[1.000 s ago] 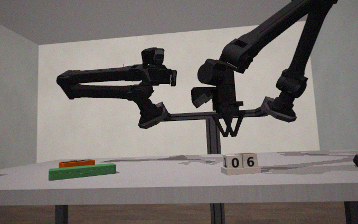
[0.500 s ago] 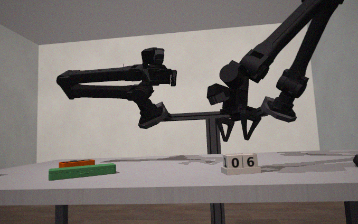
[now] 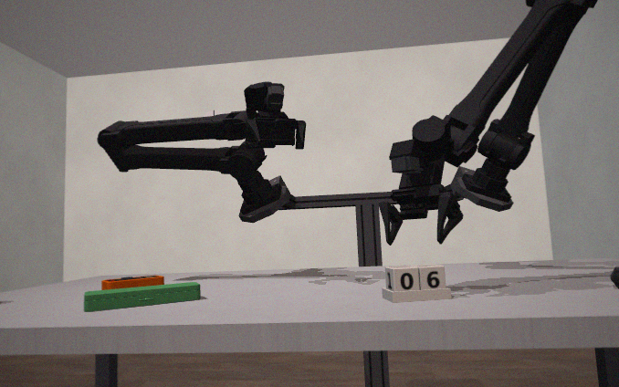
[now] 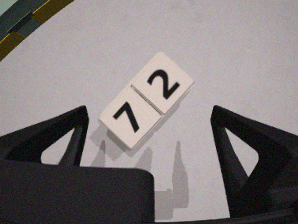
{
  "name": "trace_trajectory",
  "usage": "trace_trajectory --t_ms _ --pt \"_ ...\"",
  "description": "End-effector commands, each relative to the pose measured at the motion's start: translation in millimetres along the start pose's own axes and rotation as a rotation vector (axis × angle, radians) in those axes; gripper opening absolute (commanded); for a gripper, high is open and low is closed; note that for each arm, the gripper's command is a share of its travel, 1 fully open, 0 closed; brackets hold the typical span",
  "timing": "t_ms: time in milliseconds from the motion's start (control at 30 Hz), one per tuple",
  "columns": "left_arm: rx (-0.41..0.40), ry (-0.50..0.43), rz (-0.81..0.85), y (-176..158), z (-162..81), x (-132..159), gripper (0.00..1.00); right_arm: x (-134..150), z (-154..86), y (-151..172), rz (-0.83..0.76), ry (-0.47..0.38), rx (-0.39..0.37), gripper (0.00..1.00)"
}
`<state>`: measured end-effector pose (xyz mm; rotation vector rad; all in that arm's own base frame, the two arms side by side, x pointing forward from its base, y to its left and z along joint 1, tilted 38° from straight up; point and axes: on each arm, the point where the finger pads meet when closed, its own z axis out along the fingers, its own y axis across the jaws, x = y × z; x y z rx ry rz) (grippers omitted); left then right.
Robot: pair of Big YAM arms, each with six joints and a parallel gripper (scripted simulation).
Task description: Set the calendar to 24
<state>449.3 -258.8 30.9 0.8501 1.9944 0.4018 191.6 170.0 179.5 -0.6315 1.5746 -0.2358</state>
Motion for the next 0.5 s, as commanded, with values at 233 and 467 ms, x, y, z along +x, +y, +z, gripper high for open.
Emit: trace_trajectory --t_ms 233,467 --pt "-0.018 -0.060 -0.039 3.6 -0.2 -14.8 1.00 -2.9 -0.1 -1.1 0.004 -0.001 0.001 1.00" --pt "-0.018 -0.060 -0.039 3.6 -0.2 -14.8 1.00 -2.9 -0.1 -1.1 0.004 -0.001 0.001 1.00"
